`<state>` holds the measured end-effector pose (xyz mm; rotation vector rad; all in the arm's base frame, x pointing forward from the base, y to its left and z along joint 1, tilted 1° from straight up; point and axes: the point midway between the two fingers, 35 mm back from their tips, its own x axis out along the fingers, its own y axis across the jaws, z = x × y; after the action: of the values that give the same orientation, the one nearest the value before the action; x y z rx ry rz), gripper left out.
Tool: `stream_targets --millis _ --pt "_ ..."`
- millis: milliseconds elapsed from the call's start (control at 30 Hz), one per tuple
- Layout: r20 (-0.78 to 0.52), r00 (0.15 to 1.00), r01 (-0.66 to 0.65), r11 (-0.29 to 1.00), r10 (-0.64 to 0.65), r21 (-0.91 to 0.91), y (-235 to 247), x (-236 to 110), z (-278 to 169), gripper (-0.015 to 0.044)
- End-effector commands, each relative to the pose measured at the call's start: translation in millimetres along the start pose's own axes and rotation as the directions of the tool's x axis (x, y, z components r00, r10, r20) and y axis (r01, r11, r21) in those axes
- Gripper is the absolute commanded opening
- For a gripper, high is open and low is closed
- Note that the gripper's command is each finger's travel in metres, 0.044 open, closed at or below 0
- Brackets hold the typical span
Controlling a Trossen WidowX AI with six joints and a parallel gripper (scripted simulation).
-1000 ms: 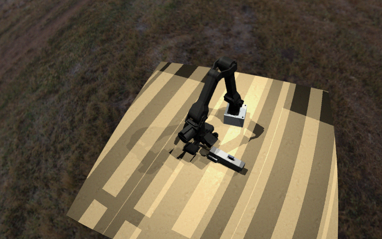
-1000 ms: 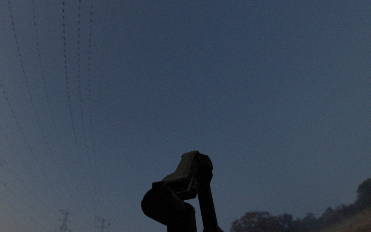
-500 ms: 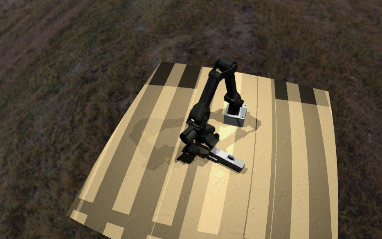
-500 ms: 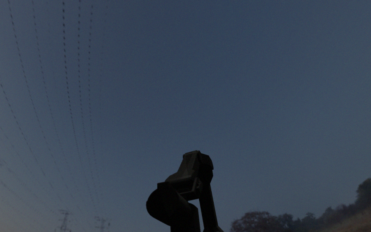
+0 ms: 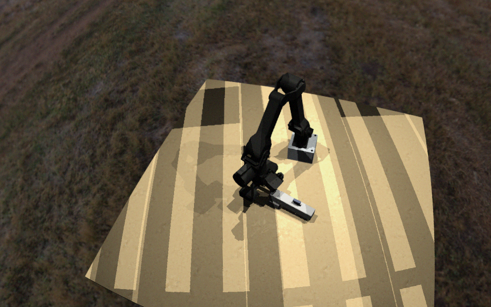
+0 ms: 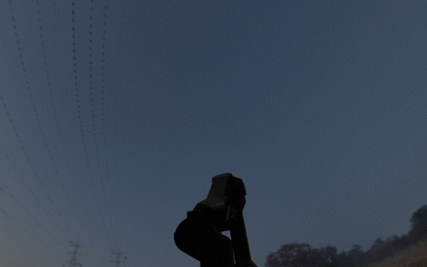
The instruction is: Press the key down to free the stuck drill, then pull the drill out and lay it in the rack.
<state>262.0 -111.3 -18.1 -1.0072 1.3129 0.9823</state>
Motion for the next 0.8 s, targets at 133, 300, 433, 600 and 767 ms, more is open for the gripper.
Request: stream_targets --millis 133,300,433,600,767 --pt "0.000 1.000 0.000 1.000 0.000 0.000 0.0 0.2 0.4 0.0335" --pt "0.000 1.000 0.000 1.000 0.000 0.000 0.0 0.2 0.4 0.0204" --pt "0.000 1.000 0.000 1.000 0.000 0.000 0.0 0.2 0.4 0.0099" --pt "0.000 1.000 0.000 1.000 0.000 0.000 0.0 0.2 0.4 0.0000" --pt "0.000 1.000 0.000 1.000 0.000 0.000 0.0 0.2 0.4 0.0000"
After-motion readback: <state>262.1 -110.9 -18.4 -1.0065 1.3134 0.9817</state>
